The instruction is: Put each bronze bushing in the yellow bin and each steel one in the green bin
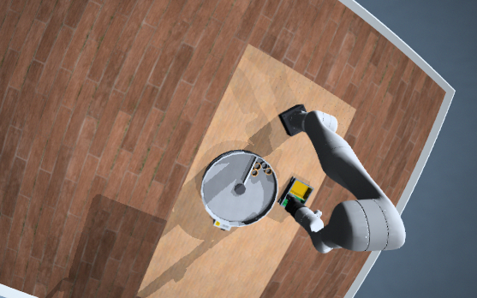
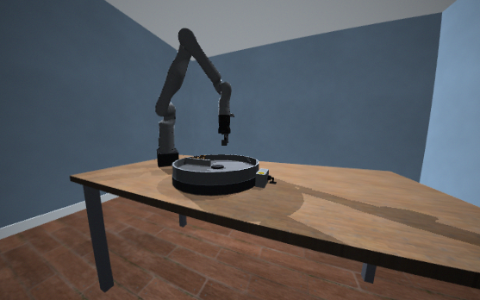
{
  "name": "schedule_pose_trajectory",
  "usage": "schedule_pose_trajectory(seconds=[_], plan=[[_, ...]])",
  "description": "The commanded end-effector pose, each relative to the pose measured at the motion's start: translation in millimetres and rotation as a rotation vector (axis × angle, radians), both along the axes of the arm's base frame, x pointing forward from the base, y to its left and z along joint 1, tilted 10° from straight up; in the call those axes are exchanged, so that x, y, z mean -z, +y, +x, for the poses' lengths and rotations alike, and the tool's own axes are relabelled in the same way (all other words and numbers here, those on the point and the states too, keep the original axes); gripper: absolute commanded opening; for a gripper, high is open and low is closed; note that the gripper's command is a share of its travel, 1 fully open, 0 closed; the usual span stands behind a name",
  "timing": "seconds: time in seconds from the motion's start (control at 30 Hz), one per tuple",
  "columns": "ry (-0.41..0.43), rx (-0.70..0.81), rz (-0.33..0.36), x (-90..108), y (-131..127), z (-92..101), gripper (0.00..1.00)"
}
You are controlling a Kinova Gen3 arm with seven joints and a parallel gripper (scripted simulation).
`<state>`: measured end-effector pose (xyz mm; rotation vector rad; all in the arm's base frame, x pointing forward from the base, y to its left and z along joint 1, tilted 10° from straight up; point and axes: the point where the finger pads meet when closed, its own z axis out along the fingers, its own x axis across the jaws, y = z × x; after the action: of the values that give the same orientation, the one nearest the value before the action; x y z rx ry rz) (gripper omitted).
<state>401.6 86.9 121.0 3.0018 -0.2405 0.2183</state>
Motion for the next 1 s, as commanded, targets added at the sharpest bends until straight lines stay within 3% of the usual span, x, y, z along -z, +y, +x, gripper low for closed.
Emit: schedule_pose_trajectory(seconds=[0.0,0.1,0.27,0.47,0.63,0.97], plan=[[0.007,-0.026,0.004,5.7,35,10.3,0.00],[0.007,-0.026,0.004,5.7,35,10.3,0.00],[0.006,-0.025,0.004,9.2,86,31.6,0.00],[0.007,-0.026,0.004,9.4,87,31.9,0.00],[0.007,-0.026,0.004,13.1,139,53.4,0.00],[0.007,-0.026,0.004,13.2,139,53.4,0.00]])
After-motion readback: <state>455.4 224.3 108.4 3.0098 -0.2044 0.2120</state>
